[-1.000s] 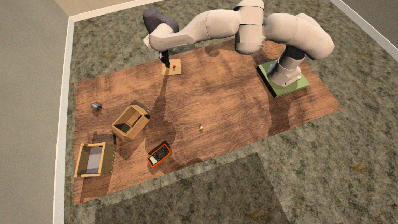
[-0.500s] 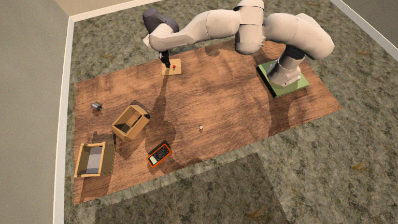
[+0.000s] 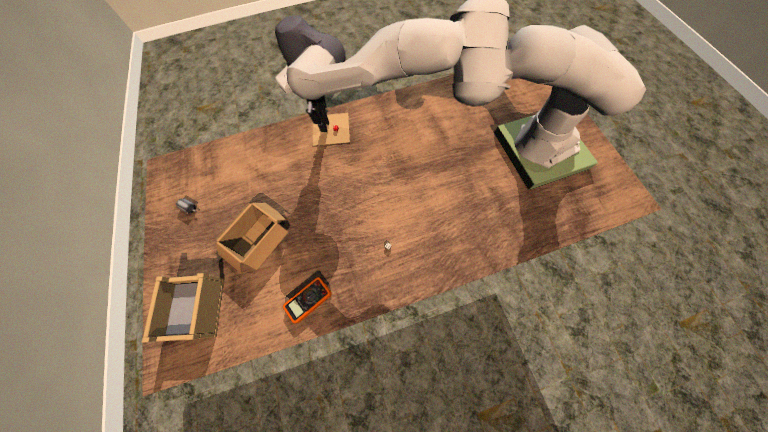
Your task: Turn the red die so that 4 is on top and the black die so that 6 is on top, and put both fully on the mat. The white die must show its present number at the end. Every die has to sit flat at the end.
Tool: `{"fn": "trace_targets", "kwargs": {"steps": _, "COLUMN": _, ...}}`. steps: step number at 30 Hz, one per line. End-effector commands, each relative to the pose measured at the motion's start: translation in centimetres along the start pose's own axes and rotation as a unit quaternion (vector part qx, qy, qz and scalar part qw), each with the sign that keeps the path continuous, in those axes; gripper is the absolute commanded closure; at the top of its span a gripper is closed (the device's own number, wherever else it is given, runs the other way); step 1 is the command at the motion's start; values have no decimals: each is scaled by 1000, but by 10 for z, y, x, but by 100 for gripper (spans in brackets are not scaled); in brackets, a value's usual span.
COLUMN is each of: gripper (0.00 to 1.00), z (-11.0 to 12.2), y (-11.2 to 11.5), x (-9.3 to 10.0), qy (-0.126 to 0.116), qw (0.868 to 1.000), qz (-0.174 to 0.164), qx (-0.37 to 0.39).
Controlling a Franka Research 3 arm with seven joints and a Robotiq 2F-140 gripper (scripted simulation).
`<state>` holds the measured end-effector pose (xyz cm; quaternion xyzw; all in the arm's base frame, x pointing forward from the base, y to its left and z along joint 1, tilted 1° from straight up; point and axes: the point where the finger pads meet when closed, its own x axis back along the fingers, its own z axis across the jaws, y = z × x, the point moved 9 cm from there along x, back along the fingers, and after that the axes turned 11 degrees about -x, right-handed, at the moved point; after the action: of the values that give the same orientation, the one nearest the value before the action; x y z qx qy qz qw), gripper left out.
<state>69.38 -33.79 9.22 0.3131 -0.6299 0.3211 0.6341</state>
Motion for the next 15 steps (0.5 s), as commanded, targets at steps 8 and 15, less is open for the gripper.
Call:
{"fn": "trace_targets", "kwargs": {"steps": 8, "gripper": 73, "z": 0, "y": 0, "x": -2, "qy": -1, "qw": 1000, "qz": 0, "qx": 2}}
{"fn": "trace_targets", "kwargs": {"steps": 15, "gripper": 73, "z": 0, "y": 0, "x": 1, "qy": -1, "qw": 1000, "qz": 0, "qx": 2}}
